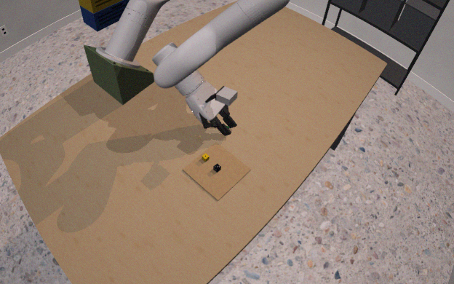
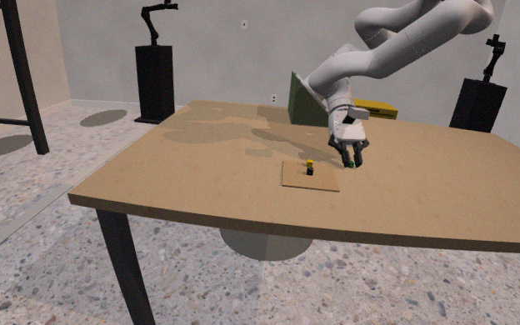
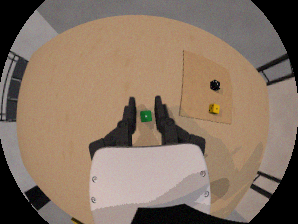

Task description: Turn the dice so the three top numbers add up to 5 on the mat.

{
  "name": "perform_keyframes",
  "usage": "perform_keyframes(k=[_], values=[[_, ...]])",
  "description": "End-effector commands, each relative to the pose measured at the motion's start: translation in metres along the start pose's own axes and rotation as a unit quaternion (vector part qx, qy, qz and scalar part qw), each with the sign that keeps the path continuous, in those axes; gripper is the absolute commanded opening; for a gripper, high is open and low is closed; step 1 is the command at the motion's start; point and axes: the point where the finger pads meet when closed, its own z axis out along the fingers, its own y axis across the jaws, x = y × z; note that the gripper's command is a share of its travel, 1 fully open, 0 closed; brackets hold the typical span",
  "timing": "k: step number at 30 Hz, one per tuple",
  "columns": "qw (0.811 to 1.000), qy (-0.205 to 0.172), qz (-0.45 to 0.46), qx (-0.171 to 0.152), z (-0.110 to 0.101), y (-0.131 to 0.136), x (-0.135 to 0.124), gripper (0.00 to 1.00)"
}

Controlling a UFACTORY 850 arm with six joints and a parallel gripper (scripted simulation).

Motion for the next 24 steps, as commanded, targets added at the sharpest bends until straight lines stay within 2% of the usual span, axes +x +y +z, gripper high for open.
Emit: perform_keyframes(k=[1, 17, 24], values=[[1.0, 0.001, 0.0, 0.0, -0.002, 0.0, 0.001, 0.31], [1.0, 0.001, 0.0, 0.0, -0.045, 0.0, 0.001, 0.31], [1.0, 0.001, 0.0, 0.0, -0.05, 0.0, 0.001, 0.31]])
